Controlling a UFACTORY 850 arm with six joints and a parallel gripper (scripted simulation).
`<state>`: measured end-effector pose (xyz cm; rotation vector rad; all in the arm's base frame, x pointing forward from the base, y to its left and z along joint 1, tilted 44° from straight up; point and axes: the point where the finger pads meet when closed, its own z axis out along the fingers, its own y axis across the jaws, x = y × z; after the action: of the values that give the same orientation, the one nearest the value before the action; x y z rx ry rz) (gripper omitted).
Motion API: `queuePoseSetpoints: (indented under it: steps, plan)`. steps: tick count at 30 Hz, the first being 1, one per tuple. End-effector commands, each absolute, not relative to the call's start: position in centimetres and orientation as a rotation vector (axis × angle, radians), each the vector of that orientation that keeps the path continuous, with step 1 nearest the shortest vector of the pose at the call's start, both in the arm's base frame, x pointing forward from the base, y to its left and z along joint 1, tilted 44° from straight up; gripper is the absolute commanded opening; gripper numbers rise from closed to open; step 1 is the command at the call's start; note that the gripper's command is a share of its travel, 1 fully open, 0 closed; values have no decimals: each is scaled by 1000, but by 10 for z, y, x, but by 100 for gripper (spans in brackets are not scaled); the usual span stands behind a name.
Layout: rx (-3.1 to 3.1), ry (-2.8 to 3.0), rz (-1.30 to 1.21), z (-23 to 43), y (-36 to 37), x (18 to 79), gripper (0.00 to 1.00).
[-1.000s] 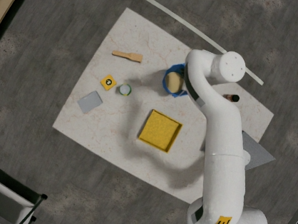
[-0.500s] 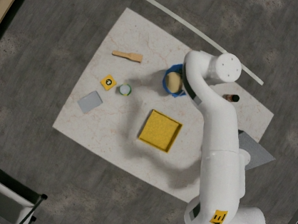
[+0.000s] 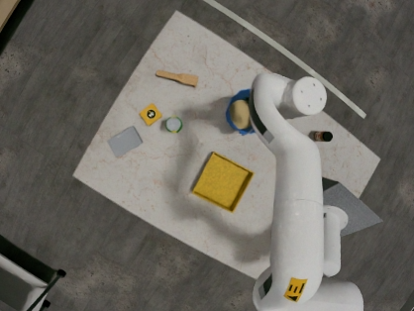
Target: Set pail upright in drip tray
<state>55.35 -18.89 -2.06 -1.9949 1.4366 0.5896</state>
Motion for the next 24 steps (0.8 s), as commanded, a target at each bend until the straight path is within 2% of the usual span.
queuePoseSetpoints:
  steps: [1,24]
  plan:
    - [-1995,1437,587,-28,-182,555,100]
    - [-1995,1437,587,-40,-171,555,100]
